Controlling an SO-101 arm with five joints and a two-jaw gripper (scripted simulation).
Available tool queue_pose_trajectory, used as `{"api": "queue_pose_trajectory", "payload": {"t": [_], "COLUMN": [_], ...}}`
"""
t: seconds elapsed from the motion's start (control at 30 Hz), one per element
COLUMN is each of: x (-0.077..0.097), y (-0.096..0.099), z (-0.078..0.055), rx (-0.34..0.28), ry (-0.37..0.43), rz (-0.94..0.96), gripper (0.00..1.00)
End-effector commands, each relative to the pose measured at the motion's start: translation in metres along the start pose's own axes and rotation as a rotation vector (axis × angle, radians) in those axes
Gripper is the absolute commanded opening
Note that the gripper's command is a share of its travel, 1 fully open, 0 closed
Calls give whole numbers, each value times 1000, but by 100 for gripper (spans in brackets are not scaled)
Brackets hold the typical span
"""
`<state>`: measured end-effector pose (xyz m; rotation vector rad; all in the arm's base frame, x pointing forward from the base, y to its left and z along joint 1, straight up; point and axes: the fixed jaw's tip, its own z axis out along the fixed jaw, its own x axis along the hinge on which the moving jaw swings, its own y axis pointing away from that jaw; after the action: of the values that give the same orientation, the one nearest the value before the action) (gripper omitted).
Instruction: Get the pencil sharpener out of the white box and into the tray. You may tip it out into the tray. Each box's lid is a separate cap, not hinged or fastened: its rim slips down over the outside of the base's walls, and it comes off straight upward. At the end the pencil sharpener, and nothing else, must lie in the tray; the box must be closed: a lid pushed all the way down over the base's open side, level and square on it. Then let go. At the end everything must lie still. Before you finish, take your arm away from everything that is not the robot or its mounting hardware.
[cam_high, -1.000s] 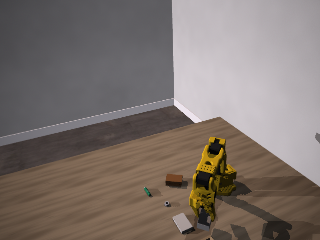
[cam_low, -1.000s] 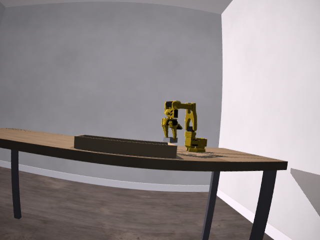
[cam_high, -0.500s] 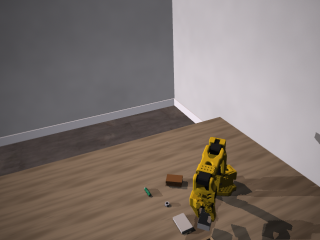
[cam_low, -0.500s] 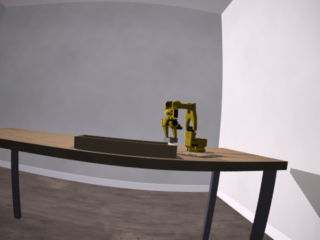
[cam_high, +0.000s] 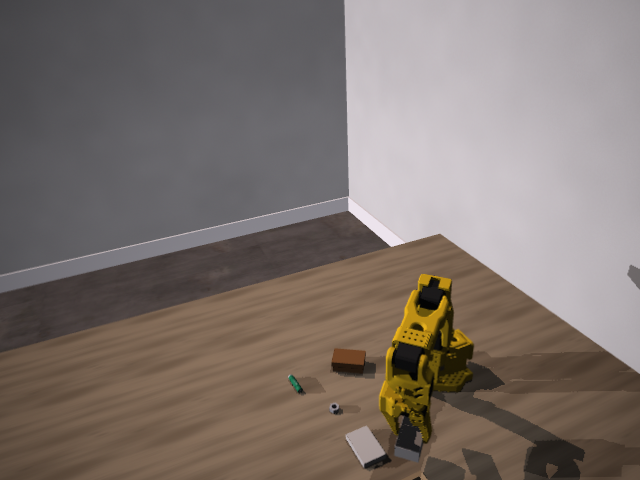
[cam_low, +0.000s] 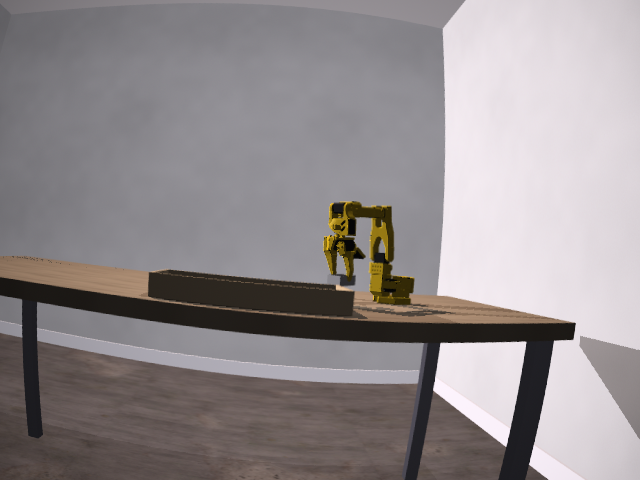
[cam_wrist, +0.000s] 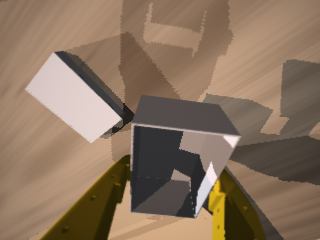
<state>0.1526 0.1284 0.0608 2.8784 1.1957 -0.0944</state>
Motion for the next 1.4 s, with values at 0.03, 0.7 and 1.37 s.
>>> {"api": "queue_pose_trajectory", "payload": {"t": [0.03, 0.7, 1.37], "x": [3, -26, -28], "y": [3, 12, 12], "z": [-12, -10, -10], "rx": [-2, -2, -2], "ry": [65, 65, 65], "rz": [2, 2, 2], "gripper": [21, 21, 21]}}
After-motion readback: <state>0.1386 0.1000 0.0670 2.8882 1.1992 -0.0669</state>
